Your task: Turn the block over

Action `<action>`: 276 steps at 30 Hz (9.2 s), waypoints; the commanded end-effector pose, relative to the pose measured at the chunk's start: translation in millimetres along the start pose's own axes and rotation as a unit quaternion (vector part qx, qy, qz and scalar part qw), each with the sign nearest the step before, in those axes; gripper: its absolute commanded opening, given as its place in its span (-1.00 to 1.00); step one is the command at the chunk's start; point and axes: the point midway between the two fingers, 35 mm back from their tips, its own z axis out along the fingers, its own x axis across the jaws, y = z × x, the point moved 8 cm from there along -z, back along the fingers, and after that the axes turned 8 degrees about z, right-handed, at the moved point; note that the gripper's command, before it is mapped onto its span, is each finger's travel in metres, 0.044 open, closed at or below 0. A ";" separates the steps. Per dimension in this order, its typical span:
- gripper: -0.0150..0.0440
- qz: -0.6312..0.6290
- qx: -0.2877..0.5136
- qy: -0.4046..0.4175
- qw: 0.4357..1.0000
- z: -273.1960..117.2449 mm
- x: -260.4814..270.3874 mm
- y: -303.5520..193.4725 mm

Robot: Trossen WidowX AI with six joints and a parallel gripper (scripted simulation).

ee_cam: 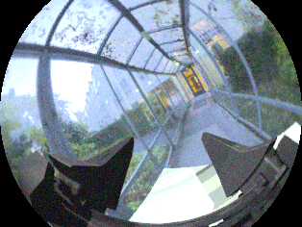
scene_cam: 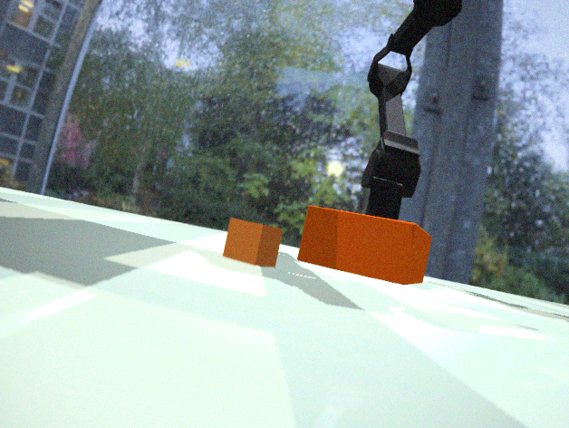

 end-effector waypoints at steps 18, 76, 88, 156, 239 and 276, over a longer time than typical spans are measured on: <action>1.00 0.134 -0.237 -0.352 0.896 -92.0 -174.1 34.2; 1.00 0.446 0.129 -0.754 0.466 -323.1 -283.8 -185.5; 1.00 0.446 0.129 -0.754 0.466 -326.4 -295.3 -201.2; -0.49 0.294 0.022 -0.813 0.503 -312.2 -270.1 -215.7; 0.49 0.016 -0.153 -0.840 0.520 -301.6 -274.3 -291.7; 1.00 0.016 -0.153 -0.840 0.520 -301.6 -274.3 -291.7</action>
